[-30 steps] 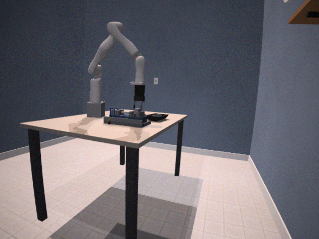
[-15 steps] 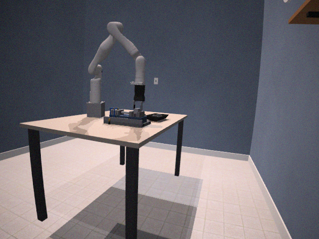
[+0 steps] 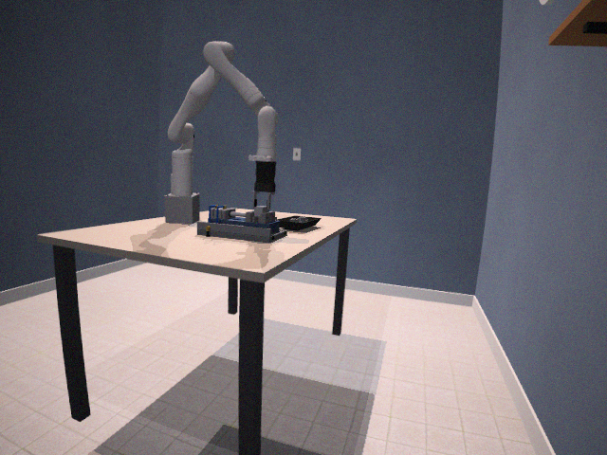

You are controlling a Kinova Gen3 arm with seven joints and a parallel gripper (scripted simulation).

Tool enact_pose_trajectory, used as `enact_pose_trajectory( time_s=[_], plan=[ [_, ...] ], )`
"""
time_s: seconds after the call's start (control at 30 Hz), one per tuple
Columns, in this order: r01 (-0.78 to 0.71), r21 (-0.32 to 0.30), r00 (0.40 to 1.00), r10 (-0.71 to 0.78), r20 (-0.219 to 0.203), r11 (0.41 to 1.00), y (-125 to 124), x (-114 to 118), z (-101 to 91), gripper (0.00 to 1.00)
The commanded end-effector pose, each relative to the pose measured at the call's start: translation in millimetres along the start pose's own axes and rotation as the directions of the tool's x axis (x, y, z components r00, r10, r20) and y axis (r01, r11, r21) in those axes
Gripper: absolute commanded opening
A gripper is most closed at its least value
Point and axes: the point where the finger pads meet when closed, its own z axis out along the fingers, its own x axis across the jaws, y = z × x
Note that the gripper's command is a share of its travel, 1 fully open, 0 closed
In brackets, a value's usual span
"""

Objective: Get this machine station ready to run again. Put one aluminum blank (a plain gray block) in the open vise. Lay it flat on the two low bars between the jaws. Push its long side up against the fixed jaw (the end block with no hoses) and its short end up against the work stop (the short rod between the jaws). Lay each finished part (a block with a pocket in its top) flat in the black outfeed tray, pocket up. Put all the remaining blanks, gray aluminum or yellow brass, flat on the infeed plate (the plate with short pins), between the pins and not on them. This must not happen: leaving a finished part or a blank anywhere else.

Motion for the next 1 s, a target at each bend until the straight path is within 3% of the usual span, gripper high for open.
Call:
enact_pose_trajectory(
  time_s=[0.0, 0.2, 0.97],
  plan=[
    [0.000, 0.001, 1.000, 0.000, 0.004, 1.000, 0, -1, -4.2, 1.00],
    [0.000, 0.001, 1.000, 0.000, 0.004, 1.000, 0, -1, -11.2, 1.00],
    [0.000, 0.001, 1.000, 0.000, 0.004, 1.000, 0, -1, -67.6, 1.00]
  ],
)
